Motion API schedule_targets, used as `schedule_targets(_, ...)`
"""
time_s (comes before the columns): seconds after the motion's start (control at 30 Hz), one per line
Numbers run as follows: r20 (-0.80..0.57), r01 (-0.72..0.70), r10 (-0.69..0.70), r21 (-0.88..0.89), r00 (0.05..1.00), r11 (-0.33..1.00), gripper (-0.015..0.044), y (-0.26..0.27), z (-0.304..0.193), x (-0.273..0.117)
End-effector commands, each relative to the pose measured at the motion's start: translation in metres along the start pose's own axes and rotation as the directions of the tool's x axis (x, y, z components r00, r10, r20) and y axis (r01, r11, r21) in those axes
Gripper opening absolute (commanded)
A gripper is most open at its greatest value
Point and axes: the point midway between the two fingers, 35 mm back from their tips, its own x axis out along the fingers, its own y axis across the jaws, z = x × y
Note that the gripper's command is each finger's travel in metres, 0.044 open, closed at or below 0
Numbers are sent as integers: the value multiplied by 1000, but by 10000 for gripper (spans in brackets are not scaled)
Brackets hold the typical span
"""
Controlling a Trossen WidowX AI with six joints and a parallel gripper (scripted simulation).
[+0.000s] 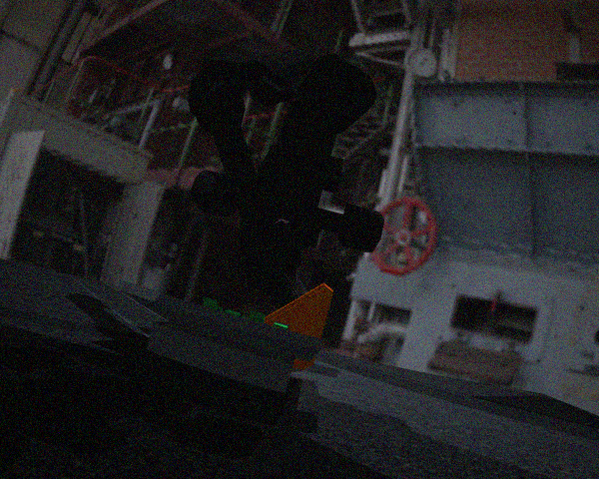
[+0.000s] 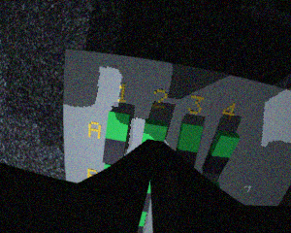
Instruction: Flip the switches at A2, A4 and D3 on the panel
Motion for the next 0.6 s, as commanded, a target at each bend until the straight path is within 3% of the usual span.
schedule_targets(0.0,-4,5,-5,-5,1000,1000,0,0,-1,5)
schedule_targets(0.57,-3,5,-5,-5,1000,1000,0,0,-1,17)
